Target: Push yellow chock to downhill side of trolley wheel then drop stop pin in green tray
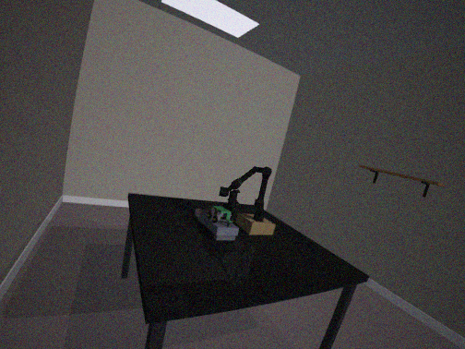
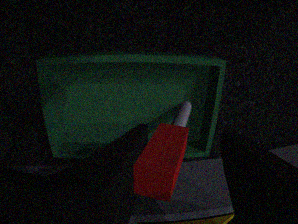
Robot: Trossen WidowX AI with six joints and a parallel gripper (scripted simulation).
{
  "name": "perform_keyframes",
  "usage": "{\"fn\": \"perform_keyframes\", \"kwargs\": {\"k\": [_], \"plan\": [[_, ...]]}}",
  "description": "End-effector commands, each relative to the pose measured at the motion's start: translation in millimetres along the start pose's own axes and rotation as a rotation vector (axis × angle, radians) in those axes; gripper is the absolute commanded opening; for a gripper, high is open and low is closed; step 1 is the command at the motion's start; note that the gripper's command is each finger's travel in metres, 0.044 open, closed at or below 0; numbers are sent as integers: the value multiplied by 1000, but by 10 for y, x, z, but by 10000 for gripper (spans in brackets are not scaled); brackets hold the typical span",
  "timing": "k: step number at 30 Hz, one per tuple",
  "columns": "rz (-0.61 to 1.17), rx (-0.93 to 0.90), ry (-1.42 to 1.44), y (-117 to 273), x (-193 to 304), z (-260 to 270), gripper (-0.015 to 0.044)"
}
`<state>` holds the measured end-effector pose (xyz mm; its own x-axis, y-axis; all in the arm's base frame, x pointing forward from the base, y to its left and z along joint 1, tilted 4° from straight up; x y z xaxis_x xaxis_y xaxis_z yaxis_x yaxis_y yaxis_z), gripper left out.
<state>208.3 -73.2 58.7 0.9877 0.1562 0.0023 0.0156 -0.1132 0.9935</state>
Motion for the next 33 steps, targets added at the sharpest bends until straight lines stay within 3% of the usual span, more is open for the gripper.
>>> {"fn": "perform_keyframes", "kwargs": {"k": [1,33], "plan": [[3,2,1,-5,-2,26,190],[3,1,1,-68,-55,194,190]]}}
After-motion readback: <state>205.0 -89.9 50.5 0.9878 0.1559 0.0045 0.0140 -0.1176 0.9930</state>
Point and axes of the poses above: the point midway between the two fingers, 35 mm back from their tips, its own y axis back along the fingers, its own z axis across the jaws, x = y × z, the point moved 6 cm from there along y, back along the fingers, and after that the axes turned 11 degrees about y, right-handed, at the moved point
